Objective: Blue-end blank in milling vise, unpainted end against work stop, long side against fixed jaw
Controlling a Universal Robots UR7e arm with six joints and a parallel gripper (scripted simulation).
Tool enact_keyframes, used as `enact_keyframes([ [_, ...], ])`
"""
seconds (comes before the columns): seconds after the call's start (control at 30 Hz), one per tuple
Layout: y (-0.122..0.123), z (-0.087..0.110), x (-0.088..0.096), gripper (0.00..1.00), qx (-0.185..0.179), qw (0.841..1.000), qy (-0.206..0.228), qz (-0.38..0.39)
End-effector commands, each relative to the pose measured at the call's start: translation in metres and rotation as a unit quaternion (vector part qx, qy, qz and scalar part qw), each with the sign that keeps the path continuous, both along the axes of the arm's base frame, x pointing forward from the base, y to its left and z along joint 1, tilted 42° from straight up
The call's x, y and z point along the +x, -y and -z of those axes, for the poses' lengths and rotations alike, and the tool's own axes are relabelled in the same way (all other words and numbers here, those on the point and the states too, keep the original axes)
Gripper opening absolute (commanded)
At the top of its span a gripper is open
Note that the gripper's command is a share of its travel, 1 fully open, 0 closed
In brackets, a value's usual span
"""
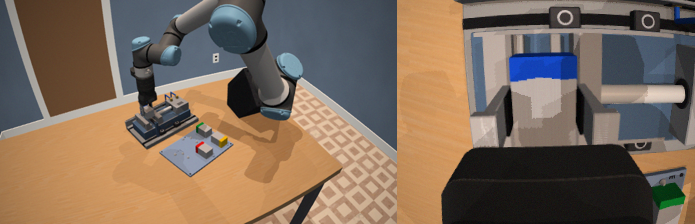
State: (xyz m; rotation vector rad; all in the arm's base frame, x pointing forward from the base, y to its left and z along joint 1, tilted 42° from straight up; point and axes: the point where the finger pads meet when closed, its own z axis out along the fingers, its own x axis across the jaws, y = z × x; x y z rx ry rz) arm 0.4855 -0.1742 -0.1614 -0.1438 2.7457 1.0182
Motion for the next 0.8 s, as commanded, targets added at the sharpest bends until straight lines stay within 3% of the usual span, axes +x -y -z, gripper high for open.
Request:
enact_keyframes([
  [0.0,0.0008,-0.0004,0.0002,0.00,-0.001,1.000,0.000,0.000],
  [0.77,0.0035,-0.0032,-0.0003,0.00,-0.001,1.000,0.000,0.000],
])
